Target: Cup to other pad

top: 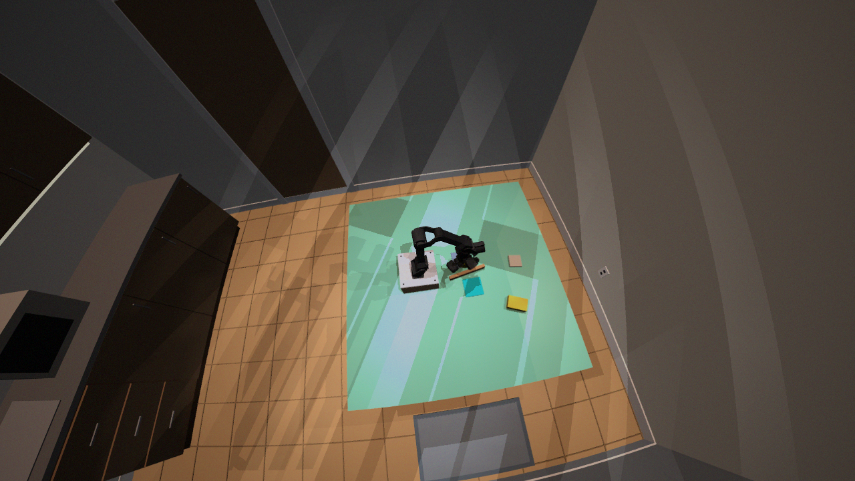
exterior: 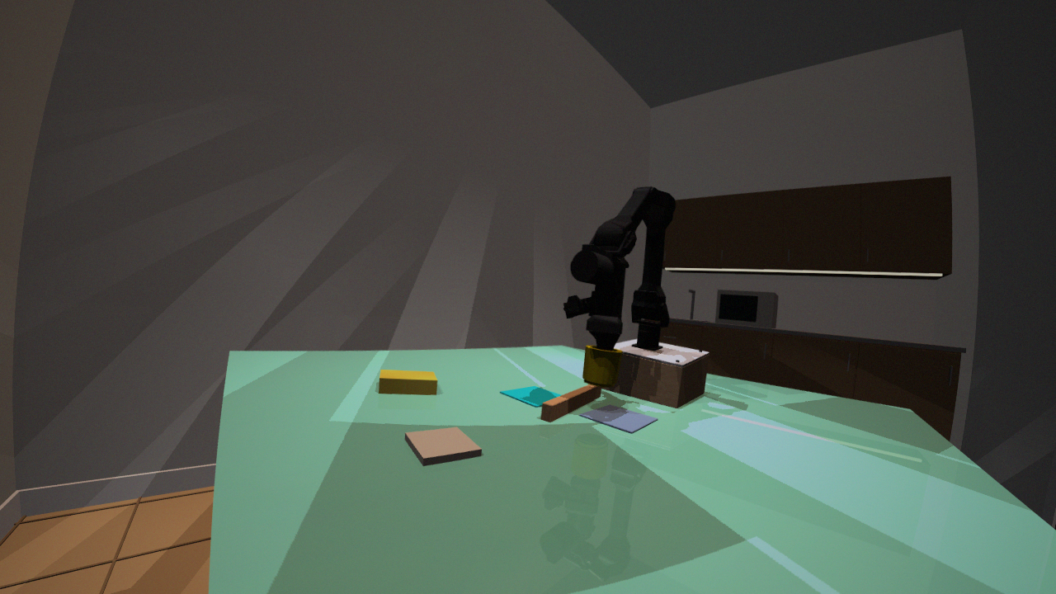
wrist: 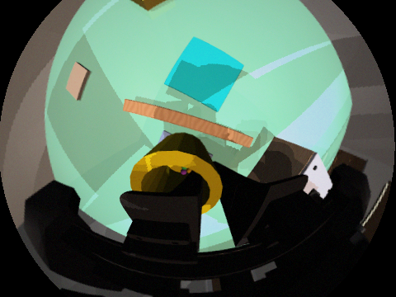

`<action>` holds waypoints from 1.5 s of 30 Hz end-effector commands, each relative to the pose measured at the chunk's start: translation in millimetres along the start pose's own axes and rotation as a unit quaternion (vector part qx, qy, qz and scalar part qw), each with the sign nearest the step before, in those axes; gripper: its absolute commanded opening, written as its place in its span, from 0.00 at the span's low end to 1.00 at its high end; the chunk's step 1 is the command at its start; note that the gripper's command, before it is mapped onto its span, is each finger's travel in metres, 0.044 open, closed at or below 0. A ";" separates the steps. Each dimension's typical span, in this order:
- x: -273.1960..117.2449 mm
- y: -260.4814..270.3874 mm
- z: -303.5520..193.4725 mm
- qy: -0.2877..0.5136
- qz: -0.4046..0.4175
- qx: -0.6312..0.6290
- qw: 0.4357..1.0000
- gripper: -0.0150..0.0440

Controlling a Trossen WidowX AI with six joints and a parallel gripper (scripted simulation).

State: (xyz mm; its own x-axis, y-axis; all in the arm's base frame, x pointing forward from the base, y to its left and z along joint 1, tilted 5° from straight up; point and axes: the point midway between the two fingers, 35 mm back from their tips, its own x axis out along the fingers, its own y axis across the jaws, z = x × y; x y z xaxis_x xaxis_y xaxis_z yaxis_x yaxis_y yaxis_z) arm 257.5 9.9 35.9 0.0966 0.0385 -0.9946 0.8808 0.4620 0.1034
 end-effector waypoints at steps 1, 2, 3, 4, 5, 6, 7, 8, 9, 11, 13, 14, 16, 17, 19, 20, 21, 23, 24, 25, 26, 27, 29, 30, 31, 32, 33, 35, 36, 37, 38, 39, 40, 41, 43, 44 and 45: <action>-0.6 -1.3 6.0 0.001 0.001 -0.001 1.000 0.25; -0.7 -1.8 7.7 0.001 0.001 -0.001 1.000 0.25; -0.7 -2.3 9.5 0.001 0.001 -0.001 1.000 0.25; -0.7 -2.8 11.2 0.001 0.001 -0.001 1.000 0.25; -0.8 -3.3 12.9 0.000 0.001 -0.001 1.000 0.25; -0.8 -3.9 14.6 0.000 0.001 -0.001 1.000 0.25; -0.8 -4.4 16.4 0.000 0.001 -0.001 1.000 0.25; -0.8 -5.0 18.3 0.000 0.001 -0.001 1.000 0.25; -0.9 -5.6 20.1 0.000 0.001 -0.001 1.000 0.25; -0.9 -6.7 23.7 0.000 0.001 -0.001 1.000 0.25; -1.0 -7.9 27.3 0.000 0.001 -0.001 1.000 0.25; -1.0 -8.5 29.1 0.000 0.001 -0.001 1.000 0.25; -1.1 -9.7 32.7 -0.001 0.001 -0.001 1.000 0.25; -1.1 -10.2 34.5 -0.001 0.001 -0.001 1.000 0.25; -1.2 -11.4 38.1 -0.001 0.001 -0.001 1.000 0.25; -1.2 -12.0 39.9 -0.001 0.001 -0.001 1.000 0.25; -1.2 -12.6 41.7 -0.001 0.001 -0.001 1.000 0.25; -1.3 -13.9 45.5 -0.001 0.000 -0.001 1.000 0.25; -1.3 -14.5 47.4 -0.001 0.000 -0.001 1.000 0.25; -1.4 -15.1 49.3 -0.001 0.000 -0.001 1.000 0.25; -1.4 -15.8 51.2 -0.001 0.000 -0.001 1.000 0.25; -1.5 -16.4 53.1 -0.002 0.000 -0.001 1.000 0.25; -1.6 -17.6 56.9 -0.002 0.000 -0.001 1.000 0.25; -1.7 -18.3 58.8 -0.002 0.000 -0.001 1.000 0.25; -1.7 -18.9 60.7 -0.002 0.000 -0.001 1.000 0.25; -1.8 -19.5 62.6 -0.002 0.000 -0.001 1.000 0.25; -1.9 -20.1 64.5 -0.002 0.000 -0.001 1.000 0.25; -2.0 -21.5 68.6 -0.002 0.000 -0.001 1.000 0.25; -2.1 -22.2 70.7 -0.002 0.000 -0.001 1.000 0.25; -2.2 -22.8 72.7 -0.002 0.000 -0.001 1.000 0.25; -2.3 -23.5 74.7 -0.003 0.000 -0.001 1.000 0.25; -2.4 -24.2 76.8 -0.003 0.000 -0.001 1.000 0.25; -2.5 -24.8 78.8 -0.003 0.000 -0.001 1.000 0.25; -2.6 -25.5 80.8 -0.003 0.000 -0.001 1.000 0.25; -2.8 -26.8 84.9 -0.003 0.000 -0.001 1.000 0.25; -2.9 -27.5 86.9 -0.003 0.000 -0.001 1.000 0.25; -3.0 -28.2 89.1 -0.003 0.000 -0.001 1.000 0.25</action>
State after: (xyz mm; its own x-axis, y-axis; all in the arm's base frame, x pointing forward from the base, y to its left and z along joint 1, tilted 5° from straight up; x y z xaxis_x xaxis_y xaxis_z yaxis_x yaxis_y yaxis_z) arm 271.6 -76.6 35.4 0.0950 0.0308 -0.9950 0.8812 0.4624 0.0985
